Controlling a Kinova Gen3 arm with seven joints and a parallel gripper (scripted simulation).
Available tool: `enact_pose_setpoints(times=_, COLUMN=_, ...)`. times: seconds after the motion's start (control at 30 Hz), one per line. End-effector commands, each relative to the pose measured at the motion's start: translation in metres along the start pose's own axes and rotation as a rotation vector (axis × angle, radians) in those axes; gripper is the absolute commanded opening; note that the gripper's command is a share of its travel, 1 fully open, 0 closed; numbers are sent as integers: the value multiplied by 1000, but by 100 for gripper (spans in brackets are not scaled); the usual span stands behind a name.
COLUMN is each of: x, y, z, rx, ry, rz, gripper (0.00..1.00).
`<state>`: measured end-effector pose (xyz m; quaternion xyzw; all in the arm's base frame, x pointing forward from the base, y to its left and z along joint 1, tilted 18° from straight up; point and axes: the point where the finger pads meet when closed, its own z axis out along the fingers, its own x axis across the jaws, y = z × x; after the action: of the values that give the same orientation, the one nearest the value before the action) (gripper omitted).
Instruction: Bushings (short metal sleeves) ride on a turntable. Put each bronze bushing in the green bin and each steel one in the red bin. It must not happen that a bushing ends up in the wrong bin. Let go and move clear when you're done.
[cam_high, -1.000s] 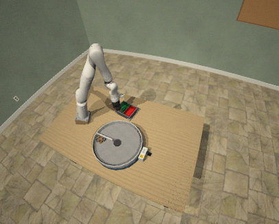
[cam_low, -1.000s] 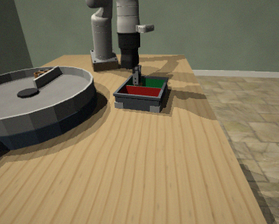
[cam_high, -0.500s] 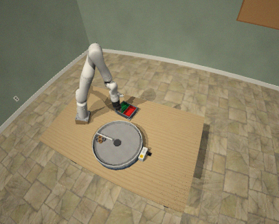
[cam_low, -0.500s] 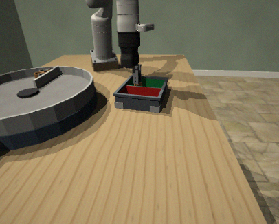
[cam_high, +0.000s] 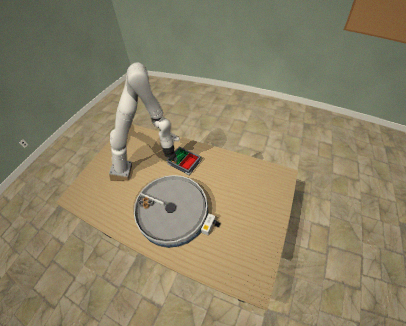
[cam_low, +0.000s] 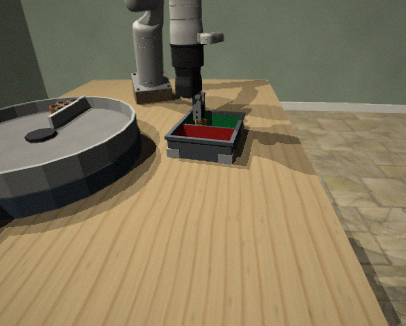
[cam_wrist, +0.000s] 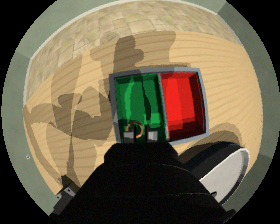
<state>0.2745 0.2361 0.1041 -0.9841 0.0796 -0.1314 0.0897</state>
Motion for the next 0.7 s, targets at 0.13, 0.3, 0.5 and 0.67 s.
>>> enact_pose_setpoints(times=0.13, x=0, y=0, z=-20, rx=1, ry=1, rz=0, gripper=42)
enact_pose_setpoints(times=0.3, x=0, y=0, z=-51, rx=1, ry=1, rz=0, gripper=42)
enact_pose_setpoints(times=0.5, x=0, y=0, z=-101, rx=1, ry=1, rz=1, gripper=42)
enact_pose_setpoints(times=0.67, x=0, y=0, z=-101, rx=1, ry=1, rz=1, gripper=42)
